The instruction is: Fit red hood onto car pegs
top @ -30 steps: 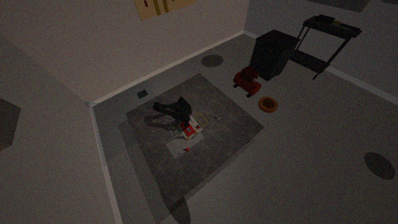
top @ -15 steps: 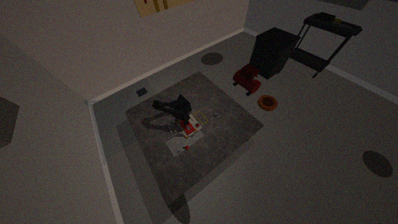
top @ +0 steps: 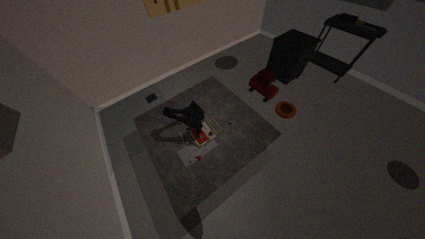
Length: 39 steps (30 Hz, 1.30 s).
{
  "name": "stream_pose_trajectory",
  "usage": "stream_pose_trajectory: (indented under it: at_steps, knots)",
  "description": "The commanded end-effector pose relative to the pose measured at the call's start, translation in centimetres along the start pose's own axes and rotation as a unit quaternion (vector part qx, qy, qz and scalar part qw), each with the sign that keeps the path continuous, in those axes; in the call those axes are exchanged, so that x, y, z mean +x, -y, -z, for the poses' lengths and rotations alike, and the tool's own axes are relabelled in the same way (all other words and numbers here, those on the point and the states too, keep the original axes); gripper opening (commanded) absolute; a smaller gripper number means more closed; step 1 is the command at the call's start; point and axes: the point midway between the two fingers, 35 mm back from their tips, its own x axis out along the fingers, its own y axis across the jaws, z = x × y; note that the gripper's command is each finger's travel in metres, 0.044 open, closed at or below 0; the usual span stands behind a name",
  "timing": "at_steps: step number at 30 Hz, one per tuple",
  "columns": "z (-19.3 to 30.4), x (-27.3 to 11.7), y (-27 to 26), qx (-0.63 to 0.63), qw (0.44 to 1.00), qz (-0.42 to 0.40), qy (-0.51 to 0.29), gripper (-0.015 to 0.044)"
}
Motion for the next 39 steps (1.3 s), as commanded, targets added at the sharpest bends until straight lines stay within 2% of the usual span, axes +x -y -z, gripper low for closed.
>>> stream_pose_trajectory:
  at_steps: [1, 8, 18, 19, 39]
  knots:
    - [0.0, 0.0, 0.0, 0.001, 1.0, 0.0, 0.0, 0.0322]
    - [0.0, 0.0, 0.0, 0.001, 1.0, 0.0, 0.0, 0.0275]
    - [0.0, -1.1, 0.0, -0.001, 1.0, -0.001, 0.0, 0.0012]
    - [0.0, -1.3, 0.0, -0.001, 1.0, -0.001, 0.0, 0.0]
    - [-0.1, -6.6, 0.0, -0.001, 1.0, -0.001, 0.001, 0.0]
